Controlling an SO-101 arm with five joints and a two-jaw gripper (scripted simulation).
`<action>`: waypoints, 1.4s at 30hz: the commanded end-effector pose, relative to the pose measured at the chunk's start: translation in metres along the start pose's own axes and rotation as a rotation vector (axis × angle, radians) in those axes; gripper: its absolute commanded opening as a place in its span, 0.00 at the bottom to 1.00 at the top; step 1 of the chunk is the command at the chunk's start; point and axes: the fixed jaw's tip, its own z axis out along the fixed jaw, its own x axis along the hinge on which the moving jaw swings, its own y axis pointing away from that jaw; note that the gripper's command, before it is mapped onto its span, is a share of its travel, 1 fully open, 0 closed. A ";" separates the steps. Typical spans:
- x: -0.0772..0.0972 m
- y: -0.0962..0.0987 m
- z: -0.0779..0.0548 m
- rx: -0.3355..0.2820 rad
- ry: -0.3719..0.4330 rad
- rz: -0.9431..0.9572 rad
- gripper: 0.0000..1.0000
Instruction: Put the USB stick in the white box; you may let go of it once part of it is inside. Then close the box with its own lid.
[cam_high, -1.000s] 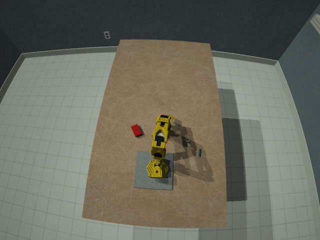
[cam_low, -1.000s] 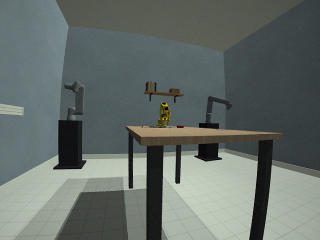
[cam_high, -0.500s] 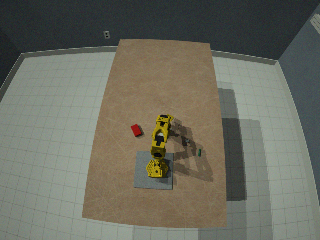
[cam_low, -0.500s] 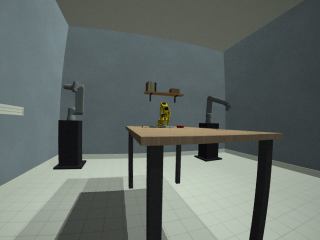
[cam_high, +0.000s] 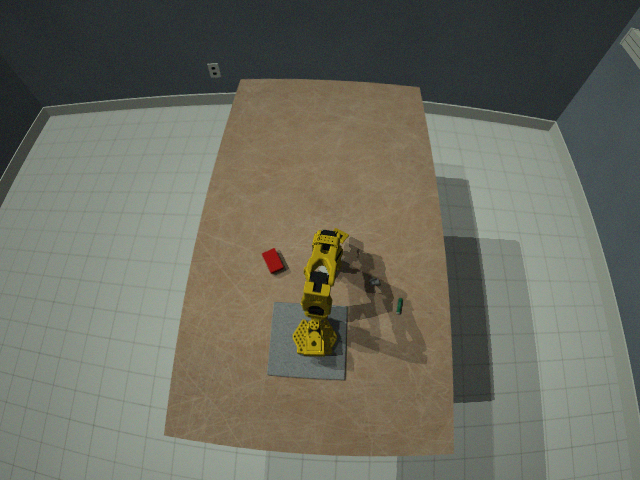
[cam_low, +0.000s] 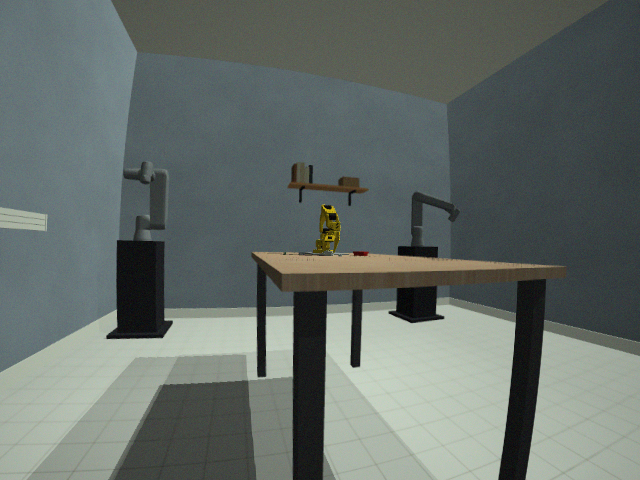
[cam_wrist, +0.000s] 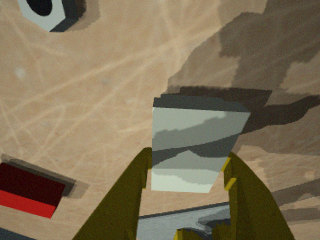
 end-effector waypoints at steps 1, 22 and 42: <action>0.004 -0.002 0.005 0.008 0.024 0.014 0.25; 0.004 -0.002 0.005 0.008 0.024 0.014 0.27; 0.004 -0.002 0.005 0.008 0.024 0.014 0.29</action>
